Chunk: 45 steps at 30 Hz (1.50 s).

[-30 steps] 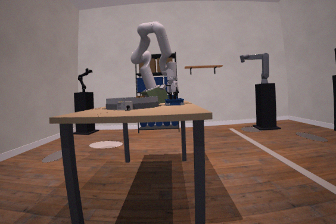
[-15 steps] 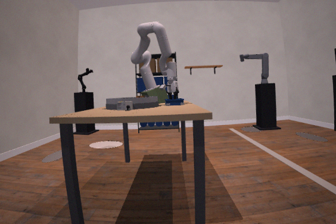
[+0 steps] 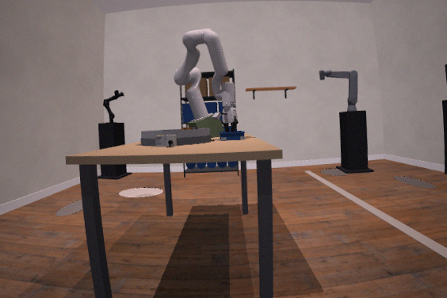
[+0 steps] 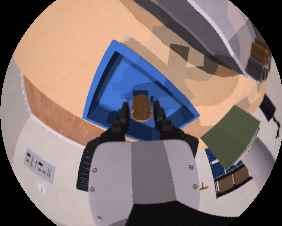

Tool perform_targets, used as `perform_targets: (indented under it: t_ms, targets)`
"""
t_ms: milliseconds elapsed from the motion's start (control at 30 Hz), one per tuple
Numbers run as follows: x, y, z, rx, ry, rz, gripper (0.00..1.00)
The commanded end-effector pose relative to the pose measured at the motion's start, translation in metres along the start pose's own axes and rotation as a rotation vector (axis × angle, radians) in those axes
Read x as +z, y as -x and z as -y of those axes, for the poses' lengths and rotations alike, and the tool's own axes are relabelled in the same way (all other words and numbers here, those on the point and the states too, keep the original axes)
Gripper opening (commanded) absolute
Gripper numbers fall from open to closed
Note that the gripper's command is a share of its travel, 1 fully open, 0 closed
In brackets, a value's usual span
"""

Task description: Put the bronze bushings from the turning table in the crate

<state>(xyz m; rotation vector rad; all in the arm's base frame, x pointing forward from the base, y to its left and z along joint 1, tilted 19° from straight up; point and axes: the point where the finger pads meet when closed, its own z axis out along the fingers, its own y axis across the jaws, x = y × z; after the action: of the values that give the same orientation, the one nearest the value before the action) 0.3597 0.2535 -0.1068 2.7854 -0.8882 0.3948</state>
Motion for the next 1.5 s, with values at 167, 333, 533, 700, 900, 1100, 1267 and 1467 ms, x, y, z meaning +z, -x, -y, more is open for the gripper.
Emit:
perform_targets:
  t_ms: [167,333,533,700,900,1100,1267,1467]
  targets:
    - [0.0,0.0,0.001,0.0,-0.001,0.0,0.48]
    - [-0.001,0.0,0.001,0.0,-0.001,0.0,0.48]
    - [-0.011,0.0,0.001,0.0,-0.001,0.0,0.48]
    - [-0.031,0.0,0.001,0.0,-0.001,0.0,0.48]
    - [-0.051,0.0,0.001,0.0,-0.001,0.0,0.48]
    - [-0.074,0.0,0.001,0.0,-0.001,0.0,0.48]
    - [-0.082,0.0,0.001,0.0,-0.001,0.0,0.48]
    - [-0.082,0.0,0.001,0.0,-0.001,0.0,0.48]
